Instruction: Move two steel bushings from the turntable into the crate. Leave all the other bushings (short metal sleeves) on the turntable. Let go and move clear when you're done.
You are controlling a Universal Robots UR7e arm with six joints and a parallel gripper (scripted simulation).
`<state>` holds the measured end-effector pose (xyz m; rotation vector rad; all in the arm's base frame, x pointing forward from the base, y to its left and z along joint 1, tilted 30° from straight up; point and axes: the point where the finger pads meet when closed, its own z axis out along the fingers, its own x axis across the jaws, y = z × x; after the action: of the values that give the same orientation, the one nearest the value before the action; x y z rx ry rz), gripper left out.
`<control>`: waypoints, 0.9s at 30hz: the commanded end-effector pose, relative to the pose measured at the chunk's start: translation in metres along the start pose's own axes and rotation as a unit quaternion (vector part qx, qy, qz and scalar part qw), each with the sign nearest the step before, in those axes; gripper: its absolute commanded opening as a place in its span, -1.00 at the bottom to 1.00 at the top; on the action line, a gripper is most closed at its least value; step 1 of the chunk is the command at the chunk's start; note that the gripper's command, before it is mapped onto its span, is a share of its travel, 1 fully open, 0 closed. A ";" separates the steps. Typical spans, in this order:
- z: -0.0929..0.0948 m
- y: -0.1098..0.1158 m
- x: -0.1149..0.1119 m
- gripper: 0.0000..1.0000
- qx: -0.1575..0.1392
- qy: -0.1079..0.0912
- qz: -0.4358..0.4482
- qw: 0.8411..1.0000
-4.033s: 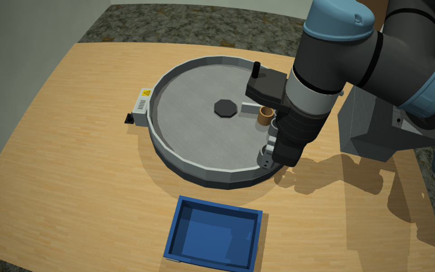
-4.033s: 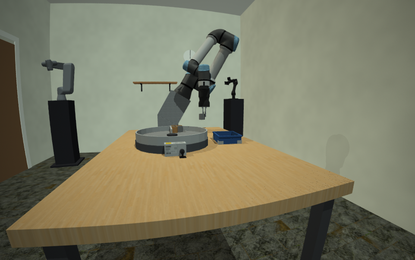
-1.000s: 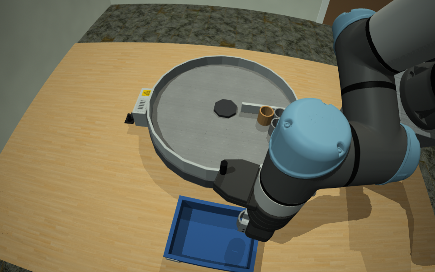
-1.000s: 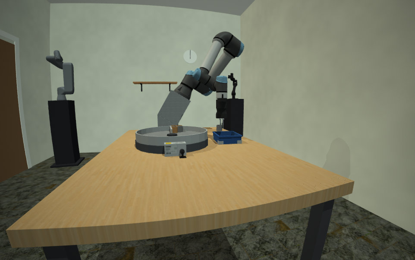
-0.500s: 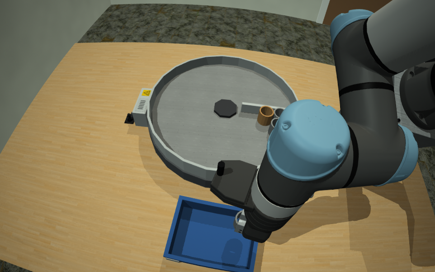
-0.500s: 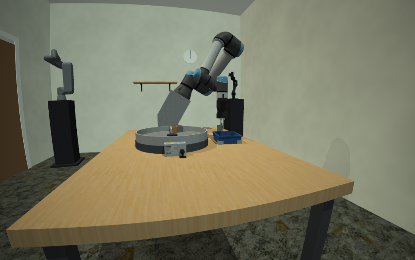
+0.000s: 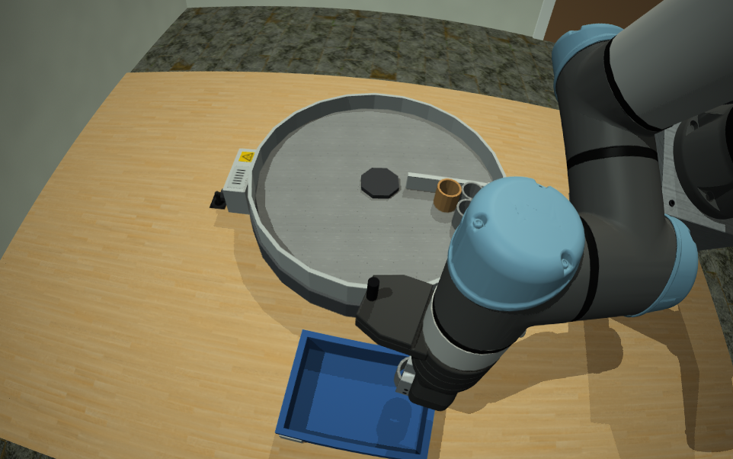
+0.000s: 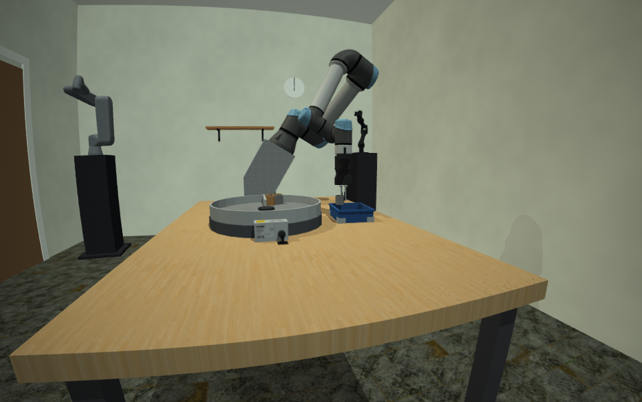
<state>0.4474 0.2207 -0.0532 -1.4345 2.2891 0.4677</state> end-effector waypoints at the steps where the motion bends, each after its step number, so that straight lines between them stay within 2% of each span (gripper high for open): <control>1: 0.000 -0.002 -0.002 -1.00 0.003 -0.001 -0.001 1.000; 8: 0.008 -0.001 -0.001 -1.00 0.001 -0.001 -0.001 1.000; 20: 0.008 -0.001 -0.001 -1.00 0.001 -0.001 -0.001 1.000; 27: 0.016 0.000 0.000 -1.00 0.000 0.000 0.000 1.000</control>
<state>0.4479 0.2261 -0.0637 -1.4333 2.2901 0.4697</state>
